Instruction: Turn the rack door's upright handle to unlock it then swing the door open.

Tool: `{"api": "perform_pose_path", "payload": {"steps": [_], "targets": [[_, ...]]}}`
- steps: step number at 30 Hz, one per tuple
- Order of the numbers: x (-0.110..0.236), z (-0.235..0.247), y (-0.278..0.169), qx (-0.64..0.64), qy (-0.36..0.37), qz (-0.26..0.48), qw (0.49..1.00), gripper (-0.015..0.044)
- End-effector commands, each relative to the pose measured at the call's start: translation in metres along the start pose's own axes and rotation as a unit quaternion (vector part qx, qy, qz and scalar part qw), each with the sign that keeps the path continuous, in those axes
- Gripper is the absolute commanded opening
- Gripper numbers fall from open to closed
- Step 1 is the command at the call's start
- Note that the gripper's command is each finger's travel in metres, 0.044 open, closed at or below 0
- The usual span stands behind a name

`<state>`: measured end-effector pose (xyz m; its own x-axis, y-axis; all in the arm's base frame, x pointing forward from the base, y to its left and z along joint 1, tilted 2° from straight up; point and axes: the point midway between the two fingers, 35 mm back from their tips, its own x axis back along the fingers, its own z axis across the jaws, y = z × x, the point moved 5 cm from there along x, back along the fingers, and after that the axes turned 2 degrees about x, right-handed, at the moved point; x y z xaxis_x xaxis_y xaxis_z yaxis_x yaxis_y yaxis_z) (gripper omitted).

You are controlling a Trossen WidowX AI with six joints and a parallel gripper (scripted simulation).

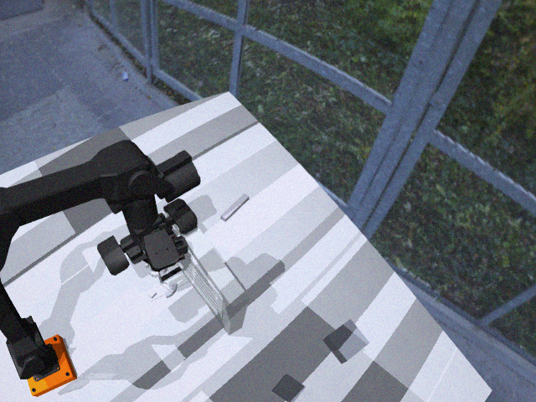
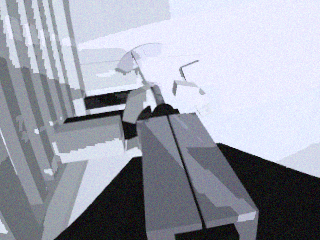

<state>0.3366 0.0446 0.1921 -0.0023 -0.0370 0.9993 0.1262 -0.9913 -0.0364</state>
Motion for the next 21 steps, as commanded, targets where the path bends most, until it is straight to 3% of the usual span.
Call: {"api": "perform_pose_path", "payload": {"steps": [1,21], "targets": [[-0.002,-0.007,0.003,0.055,-0.002,-0.003,0.998,0.0024],[-0.002,-0.045,0.019,0.233,-0.004,-0.002,0.972,0.0024]]}}
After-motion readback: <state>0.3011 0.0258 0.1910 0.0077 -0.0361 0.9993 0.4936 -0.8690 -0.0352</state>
